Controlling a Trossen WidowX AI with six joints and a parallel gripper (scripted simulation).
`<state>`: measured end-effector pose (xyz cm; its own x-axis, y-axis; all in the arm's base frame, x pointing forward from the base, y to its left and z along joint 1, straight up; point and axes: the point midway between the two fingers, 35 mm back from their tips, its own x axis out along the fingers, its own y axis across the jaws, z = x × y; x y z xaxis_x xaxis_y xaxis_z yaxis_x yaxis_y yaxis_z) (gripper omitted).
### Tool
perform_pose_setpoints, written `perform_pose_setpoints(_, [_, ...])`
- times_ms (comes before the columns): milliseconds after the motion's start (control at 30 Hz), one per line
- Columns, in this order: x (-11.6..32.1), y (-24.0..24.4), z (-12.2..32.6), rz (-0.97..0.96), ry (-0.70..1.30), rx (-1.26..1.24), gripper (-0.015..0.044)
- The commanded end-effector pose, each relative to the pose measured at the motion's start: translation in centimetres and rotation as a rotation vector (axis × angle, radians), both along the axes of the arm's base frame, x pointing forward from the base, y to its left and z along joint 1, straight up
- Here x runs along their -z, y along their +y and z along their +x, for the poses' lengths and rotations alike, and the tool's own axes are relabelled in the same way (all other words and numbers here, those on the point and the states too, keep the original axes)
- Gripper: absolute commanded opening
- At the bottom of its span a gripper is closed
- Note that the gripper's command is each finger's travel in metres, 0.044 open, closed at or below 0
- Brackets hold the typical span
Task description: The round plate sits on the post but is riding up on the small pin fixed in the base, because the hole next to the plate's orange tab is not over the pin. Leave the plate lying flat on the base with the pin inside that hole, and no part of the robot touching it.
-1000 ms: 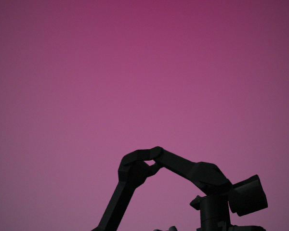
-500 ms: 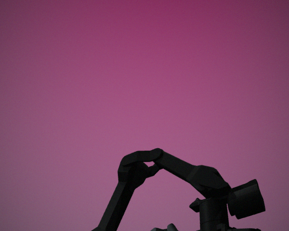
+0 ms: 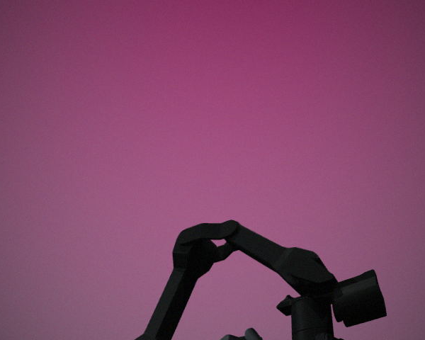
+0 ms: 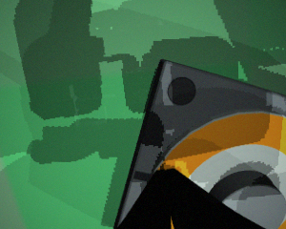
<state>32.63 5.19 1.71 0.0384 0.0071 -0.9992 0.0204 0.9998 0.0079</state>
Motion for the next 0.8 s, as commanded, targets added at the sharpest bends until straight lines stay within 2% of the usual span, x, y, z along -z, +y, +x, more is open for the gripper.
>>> perform_pose_setpoints(0, [0.2,0.3,-0.5,0.003,0.008,0.001,0.0000])
perform_pose_setpoints(133, [-0.5,0.3,-0.4,0.003,0.008,0.001,0.0000])
perform_pose_setpoints(367, [-4.6,0.1,-0.7,0.003,0.008,0.001,0.0000])
perform_pose_setpoints(767, [-4.0,0.1,-0.4,0.000,-0.003,0.001,0.0000])
